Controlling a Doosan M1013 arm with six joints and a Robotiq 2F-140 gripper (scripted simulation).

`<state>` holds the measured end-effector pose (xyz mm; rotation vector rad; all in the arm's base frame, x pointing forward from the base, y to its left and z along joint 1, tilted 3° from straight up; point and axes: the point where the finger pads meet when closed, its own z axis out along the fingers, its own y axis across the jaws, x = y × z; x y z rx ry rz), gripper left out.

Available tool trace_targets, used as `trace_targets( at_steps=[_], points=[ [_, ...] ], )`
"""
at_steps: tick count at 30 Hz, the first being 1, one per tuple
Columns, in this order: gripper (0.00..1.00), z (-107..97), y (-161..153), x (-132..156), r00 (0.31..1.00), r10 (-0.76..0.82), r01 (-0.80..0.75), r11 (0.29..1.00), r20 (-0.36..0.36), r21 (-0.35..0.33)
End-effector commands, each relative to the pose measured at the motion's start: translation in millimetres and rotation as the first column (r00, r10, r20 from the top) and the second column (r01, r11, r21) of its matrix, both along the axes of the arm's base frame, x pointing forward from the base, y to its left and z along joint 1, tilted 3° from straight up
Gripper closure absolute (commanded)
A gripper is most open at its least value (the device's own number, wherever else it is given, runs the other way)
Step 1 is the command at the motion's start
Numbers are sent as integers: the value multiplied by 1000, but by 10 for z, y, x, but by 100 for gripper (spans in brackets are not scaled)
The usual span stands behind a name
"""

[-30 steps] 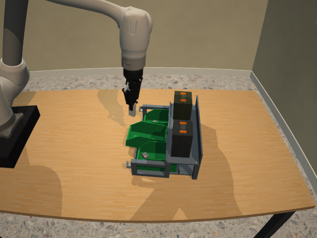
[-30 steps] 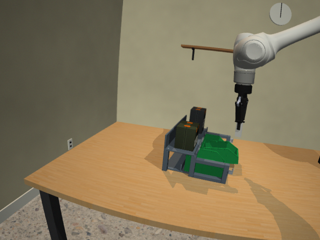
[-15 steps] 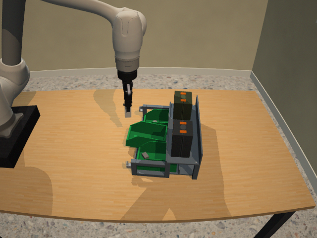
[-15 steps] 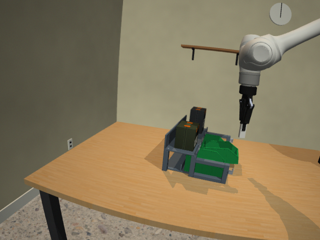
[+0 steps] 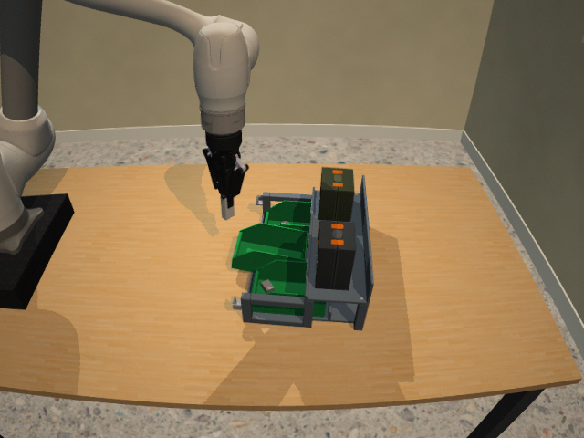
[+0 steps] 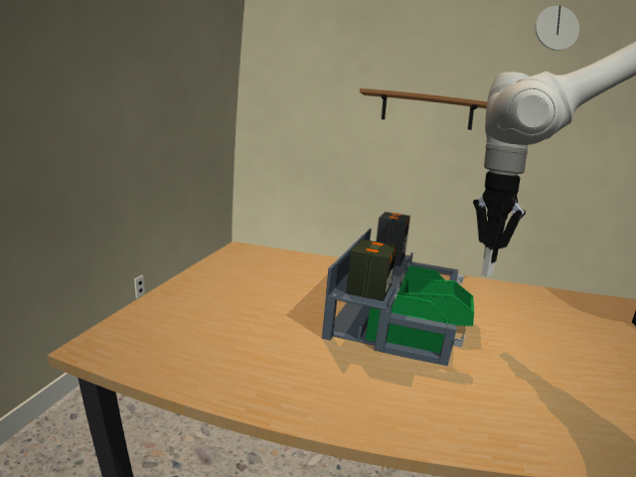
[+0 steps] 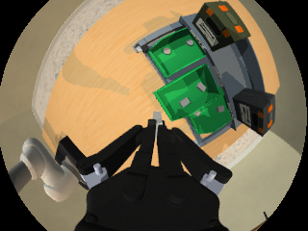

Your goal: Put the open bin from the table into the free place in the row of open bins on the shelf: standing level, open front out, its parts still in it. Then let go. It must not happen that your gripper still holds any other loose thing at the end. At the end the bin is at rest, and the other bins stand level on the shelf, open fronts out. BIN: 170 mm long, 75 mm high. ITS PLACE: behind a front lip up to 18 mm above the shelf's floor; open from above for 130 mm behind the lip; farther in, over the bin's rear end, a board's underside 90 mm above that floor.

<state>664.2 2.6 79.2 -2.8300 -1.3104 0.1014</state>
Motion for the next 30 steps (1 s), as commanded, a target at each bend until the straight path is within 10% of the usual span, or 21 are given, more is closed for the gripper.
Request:
trace_targets(
  at_steps=[1, 14, 30],
  points=[
    [100, -10, -41, -65, 982, 189, -189, 982, 10, 23],
    [100, -28, -68, -184, 837, 546, -547, 836, 30, 37],
    [100, -32, -72, -203, 801, 598, -599, 800, 33, 38]
  ],
)
